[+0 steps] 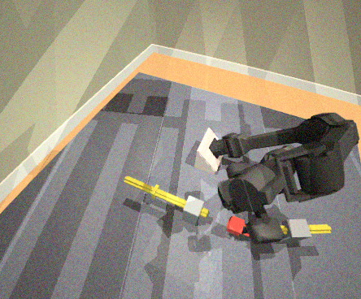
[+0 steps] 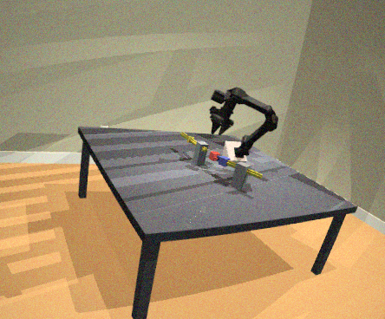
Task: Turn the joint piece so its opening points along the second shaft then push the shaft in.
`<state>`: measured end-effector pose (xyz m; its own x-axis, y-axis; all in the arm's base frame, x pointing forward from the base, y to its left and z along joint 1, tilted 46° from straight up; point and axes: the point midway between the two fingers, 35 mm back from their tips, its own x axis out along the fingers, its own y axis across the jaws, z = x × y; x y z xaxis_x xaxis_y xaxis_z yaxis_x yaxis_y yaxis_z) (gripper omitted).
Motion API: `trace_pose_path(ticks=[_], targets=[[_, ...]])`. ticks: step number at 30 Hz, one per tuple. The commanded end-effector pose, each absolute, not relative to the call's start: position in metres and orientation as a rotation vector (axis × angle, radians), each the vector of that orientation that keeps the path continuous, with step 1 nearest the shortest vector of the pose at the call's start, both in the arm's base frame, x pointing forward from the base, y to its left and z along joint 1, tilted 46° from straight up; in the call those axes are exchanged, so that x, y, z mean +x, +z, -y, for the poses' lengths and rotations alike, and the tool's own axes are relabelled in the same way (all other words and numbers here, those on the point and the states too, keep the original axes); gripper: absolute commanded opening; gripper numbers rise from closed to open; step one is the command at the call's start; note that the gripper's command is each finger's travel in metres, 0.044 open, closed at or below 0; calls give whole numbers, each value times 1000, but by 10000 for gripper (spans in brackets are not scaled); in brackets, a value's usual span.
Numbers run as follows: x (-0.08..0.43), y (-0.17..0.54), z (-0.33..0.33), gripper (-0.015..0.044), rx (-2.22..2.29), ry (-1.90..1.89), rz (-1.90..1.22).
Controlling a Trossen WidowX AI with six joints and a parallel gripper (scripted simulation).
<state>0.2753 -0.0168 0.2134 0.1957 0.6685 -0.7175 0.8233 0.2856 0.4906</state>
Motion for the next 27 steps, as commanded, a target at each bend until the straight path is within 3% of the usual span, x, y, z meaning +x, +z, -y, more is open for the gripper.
trace_pose_path(ticks=[1, 14, 27], targets=[[278, 191, 17, 440, 1521, -252, -1614], [278, 128, 13, 440, 1774, -496, -1877], [280, 121, 18, 440, 1749, -464, -1882]])
